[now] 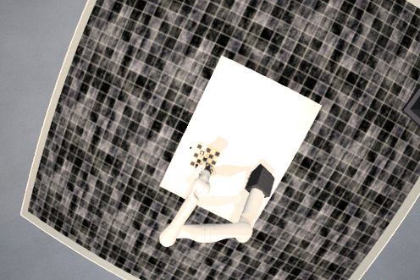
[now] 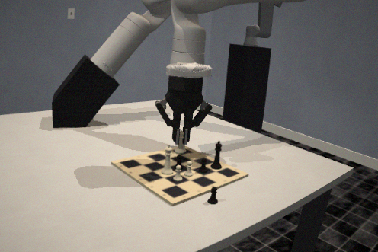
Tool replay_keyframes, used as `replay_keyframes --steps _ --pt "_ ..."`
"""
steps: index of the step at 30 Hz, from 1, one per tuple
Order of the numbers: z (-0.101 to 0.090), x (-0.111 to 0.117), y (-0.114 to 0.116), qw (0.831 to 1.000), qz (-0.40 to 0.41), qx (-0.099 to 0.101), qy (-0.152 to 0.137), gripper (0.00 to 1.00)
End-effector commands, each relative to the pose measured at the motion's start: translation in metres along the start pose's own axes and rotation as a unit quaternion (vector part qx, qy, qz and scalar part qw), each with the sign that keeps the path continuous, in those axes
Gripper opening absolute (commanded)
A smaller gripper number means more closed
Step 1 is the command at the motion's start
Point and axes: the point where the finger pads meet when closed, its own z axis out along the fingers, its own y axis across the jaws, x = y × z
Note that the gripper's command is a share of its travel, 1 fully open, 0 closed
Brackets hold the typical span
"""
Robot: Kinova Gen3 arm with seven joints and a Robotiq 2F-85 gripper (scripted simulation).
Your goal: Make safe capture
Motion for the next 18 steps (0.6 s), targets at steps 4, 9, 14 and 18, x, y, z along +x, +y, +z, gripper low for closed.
replay_keyframes --steps 4,9,14,18 --pt "-0.029 0.005 -0.003 1.000 0.000 0.004 0.008 0.00" --pt "-0.053 0.004 -0.003 1.000 0.000 0.004 0.008 0.00" --pt "-0.074 0.004 -0.003 1.000 0.000 0.004 0.008 0.00" --pt "-0.081 0.004 -0.003 1.000 0.000 0.004 0.008 0.00"
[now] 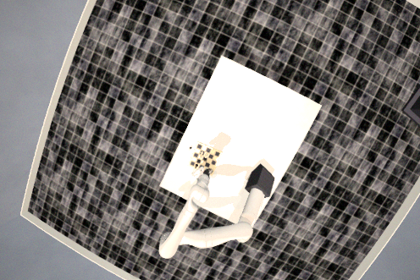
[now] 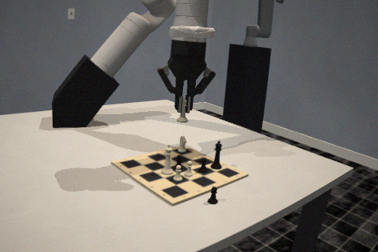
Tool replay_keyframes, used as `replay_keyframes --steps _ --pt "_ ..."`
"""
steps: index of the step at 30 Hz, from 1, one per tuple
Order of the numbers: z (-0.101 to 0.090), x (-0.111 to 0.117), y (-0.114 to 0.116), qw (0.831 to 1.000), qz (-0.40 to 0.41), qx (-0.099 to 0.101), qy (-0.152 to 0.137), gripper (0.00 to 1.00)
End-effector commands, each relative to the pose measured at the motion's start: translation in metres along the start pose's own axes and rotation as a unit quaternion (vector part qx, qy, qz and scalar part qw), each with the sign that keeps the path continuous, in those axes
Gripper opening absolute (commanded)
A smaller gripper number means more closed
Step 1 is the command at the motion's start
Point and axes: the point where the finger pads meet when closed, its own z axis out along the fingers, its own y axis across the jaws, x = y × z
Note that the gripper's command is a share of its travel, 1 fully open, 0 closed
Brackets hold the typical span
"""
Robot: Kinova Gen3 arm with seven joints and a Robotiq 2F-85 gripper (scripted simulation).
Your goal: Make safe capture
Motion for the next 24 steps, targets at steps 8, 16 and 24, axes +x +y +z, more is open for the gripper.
replay_keyframes --steps 8,16,24 --pt "-0.006 0.003 -0.003 1.000 -0.002 0.003 0.006 0.00" --pt "-0.006 -0.006 0.030 0.997 0.077 0.003 0.005 0.00" --pt "-0.006 -0.013 0.050 0.992 0.129 0.004 0.005 0.00"
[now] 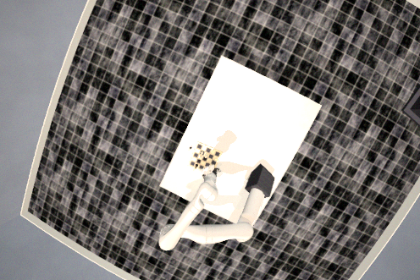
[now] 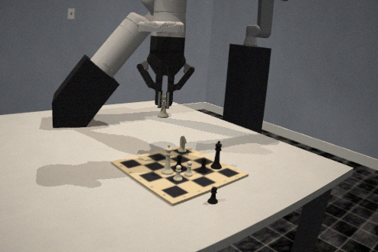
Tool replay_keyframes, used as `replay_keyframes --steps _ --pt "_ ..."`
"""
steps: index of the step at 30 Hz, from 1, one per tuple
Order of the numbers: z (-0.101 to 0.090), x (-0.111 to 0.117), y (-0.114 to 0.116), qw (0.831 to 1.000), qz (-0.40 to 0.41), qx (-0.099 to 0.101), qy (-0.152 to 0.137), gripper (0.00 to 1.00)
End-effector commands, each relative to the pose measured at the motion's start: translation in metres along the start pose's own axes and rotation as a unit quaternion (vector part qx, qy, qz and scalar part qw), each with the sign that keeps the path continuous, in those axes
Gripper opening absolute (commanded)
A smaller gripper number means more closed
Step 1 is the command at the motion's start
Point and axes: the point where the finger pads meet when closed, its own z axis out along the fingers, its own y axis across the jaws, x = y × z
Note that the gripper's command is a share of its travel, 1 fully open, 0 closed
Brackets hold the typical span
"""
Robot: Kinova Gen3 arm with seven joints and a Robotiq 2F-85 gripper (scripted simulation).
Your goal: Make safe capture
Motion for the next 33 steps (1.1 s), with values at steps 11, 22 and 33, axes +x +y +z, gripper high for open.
replay_keyframes --steps 11,22,33 --pt "0.000 0.002 0.006 1.000 0.008 -0.001 0.002 0.00" --pt "0.023 0.002 0.006 1.000 0.008 -0.001 0.002 0.00" --pt "0.066 0.002 0.006 1.000 0.008 -0.001 0.002 0.00"
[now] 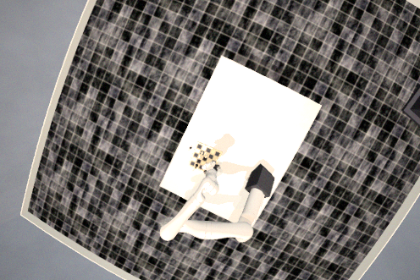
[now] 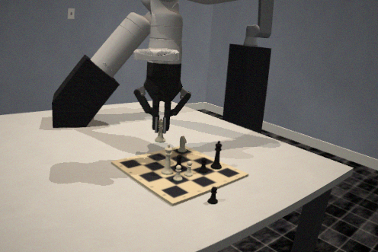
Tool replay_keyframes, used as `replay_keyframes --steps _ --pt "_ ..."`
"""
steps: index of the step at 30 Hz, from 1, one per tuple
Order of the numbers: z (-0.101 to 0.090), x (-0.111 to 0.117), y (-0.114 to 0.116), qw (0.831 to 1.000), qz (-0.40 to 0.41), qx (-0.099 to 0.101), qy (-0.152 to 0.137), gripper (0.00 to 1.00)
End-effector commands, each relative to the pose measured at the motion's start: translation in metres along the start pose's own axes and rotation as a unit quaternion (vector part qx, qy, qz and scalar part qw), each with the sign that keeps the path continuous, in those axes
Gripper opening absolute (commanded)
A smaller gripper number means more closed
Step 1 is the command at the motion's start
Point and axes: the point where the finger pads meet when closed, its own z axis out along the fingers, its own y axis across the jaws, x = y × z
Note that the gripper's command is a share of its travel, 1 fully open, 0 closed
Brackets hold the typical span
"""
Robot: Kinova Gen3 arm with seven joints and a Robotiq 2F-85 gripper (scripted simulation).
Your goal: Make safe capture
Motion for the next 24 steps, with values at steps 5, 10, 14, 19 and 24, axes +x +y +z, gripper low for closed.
replay_keyframes --steps 5,10,14,19,24 --pt "0.028 -0.003 0.003 1.000 0.001 -0.004 -0.005 0.00" --pt "0.037 -0.003 0.003 1.000 0.001 -0.004 -0.005 0.00" --pt "0.038 -0.003 0.003 1.000 0.001 -0.004 -0.005 0.00" --pt "0.038 -0.003 0.003 1.000 0.001 -0.004 -0.005 0.00" --pt "0.038 -0.003 0.003 1.000 0.001 -0.004 -0.005 0.00"
